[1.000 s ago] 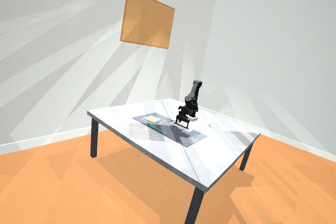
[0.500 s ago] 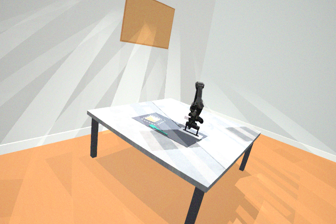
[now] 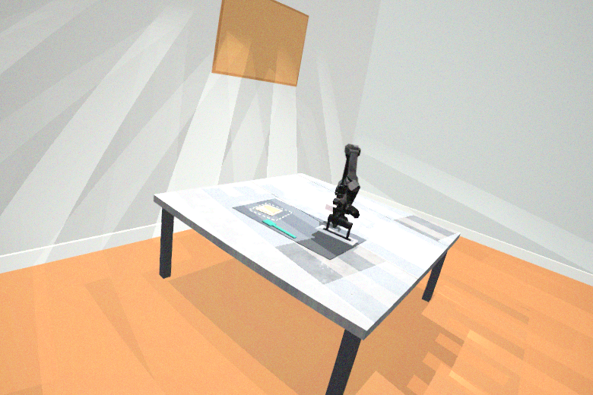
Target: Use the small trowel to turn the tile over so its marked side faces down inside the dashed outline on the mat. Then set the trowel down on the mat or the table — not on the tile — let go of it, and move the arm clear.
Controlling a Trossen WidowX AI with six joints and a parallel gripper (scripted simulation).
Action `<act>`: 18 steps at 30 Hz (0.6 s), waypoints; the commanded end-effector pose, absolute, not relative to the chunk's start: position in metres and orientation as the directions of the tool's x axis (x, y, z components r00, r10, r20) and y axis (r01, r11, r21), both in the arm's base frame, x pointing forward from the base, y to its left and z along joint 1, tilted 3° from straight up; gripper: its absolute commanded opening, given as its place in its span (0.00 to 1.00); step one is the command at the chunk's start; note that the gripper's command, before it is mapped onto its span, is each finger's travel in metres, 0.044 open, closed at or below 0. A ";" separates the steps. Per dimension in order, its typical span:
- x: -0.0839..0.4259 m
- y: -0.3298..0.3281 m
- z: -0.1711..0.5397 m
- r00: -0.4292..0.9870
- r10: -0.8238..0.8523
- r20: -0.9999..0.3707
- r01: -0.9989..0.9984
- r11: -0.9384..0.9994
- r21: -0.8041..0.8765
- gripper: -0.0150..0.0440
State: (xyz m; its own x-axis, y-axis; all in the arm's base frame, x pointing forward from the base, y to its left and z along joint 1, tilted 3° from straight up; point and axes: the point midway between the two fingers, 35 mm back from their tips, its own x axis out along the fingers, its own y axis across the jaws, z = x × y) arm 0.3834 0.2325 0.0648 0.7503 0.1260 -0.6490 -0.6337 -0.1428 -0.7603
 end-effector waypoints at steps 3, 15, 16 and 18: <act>0.385 0.232 0.058 0.757 0.124 -0.641 -0.628 -0.133 -0.767 0.25; 0.385 0.231 0.038 0.757 0.124 -0.642 -0.628 -0.133 -0.767 0.25; 0.385 0.231 0.037 0.757 0.124 -0.642 -0.628 -0.133 -0.767 0.25; 0.385 0.231 0.036 0.757 0.125 -0.642 -0.628 -0.133 -0.767 0.25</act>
State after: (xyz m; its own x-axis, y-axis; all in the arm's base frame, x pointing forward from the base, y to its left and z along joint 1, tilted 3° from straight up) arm 0.3839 0.2306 0.0372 0.7509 0.1230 -0.6489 -0.6343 -0.1391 -0.7604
